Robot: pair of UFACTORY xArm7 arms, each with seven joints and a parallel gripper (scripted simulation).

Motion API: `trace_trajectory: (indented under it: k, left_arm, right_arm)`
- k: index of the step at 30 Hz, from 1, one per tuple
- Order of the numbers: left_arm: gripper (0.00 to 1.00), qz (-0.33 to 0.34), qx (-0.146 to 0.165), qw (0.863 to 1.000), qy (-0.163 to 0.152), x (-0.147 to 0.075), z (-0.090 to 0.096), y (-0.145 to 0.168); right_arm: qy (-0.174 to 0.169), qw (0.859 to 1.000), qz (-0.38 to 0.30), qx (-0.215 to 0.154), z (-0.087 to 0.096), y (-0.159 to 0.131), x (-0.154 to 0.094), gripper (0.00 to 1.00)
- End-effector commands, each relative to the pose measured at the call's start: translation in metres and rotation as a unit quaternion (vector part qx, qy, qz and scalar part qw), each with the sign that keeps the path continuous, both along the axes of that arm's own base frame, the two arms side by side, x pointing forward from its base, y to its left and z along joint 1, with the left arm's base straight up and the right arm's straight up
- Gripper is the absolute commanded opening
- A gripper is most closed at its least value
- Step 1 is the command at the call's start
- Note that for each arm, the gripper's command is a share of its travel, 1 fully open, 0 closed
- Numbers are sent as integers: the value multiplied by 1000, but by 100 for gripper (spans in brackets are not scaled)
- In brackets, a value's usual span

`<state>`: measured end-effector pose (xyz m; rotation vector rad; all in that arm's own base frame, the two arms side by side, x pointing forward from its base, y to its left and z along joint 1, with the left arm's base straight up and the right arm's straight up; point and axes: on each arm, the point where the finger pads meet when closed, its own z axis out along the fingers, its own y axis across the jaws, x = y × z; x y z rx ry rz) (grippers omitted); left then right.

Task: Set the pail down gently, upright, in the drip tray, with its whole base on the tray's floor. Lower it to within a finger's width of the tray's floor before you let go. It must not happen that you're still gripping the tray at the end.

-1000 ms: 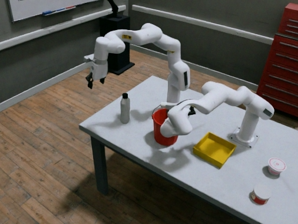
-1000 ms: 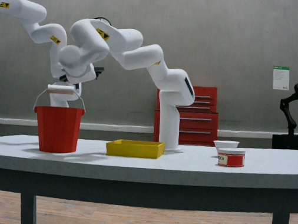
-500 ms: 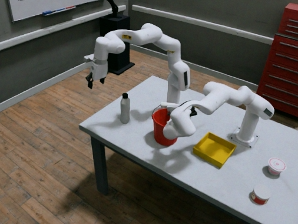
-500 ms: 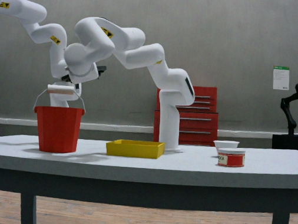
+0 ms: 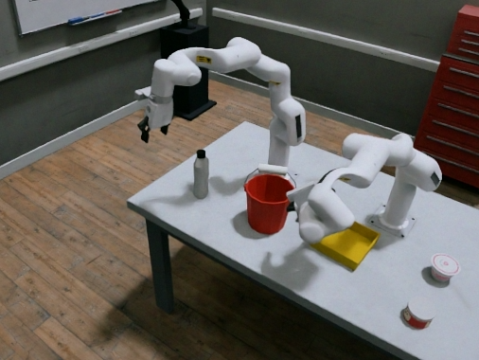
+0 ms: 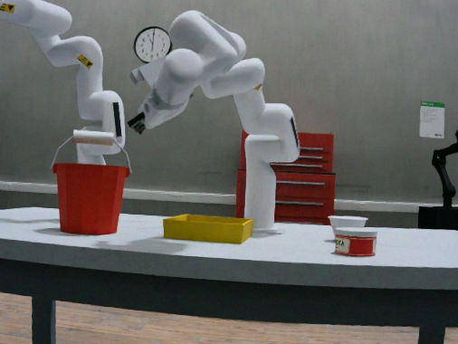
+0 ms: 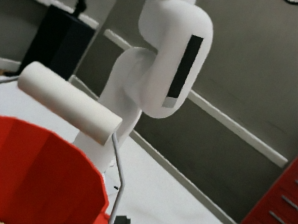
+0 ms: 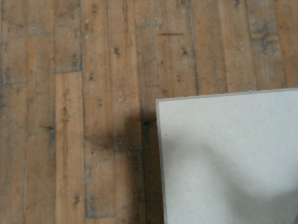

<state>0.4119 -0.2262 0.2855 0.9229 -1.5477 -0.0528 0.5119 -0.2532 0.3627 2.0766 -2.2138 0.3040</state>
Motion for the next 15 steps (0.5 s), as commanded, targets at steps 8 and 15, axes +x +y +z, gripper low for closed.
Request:
trace_trajectory:
  k: [8, 15]
  left_arm:
    - [100, 71, 63, 995, 0, 20, -2, 40]
    - [100, 113, 99, 989, 5, 29, -4, 65]
  right_arm:
    - [-2, 1000, 0, -1, 2, 0, 0, 100]
    - [-2, 1000, 0, -1, 2, 0, 0, 100]
